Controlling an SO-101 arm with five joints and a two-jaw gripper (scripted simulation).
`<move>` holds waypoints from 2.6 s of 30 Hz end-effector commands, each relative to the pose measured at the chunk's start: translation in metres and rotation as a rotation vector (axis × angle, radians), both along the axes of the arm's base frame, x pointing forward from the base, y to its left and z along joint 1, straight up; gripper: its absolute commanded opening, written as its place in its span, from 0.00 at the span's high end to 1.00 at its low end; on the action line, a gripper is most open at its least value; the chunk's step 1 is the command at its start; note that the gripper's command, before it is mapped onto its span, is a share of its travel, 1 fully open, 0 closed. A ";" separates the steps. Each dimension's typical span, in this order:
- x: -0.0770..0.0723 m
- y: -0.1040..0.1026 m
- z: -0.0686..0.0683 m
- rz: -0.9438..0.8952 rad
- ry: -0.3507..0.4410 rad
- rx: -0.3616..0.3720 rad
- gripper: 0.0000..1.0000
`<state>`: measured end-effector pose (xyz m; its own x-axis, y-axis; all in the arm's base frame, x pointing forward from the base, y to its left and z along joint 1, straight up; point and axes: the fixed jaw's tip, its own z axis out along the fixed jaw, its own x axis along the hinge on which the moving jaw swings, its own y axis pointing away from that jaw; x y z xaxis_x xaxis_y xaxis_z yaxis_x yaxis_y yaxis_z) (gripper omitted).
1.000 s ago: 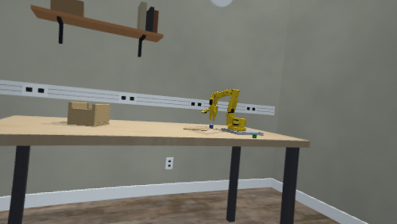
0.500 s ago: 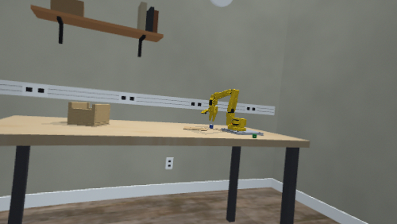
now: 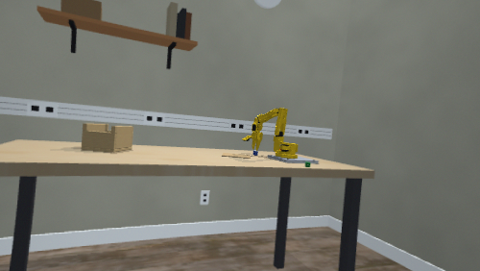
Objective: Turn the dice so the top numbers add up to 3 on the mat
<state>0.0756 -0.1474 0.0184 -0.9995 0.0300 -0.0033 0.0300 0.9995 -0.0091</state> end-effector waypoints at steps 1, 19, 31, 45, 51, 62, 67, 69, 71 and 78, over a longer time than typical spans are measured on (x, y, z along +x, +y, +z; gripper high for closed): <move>-0.002 0.002 -0.010 0.003 0.004 0.012 0.72; -0.002 0.003 -0.022 0.003 0.004 0.012 0.72; -0.002 0.003 -0.022 0.003 0.004 0.012 0.73; -0.002 -0.002 -0.022 0.003 0.004 0.012 0.80; -0.003 -0.004 -0.022 0.003 0.004 0.012 0.85; -0.003 -0.007 -0.022 0.003 0.004 0.012 0.90; -0.003 -0.008 -0.022 0.003 0.004 0.012 0.91; -0.003 -0.008 -0.022 0.003 0.004 0.012 0.91; -0.003 -0.008 -0.022 0.003 0.004 0.012 0.91; -0.003 -0.008 -0.022 0.003 0.004 0.012 0.93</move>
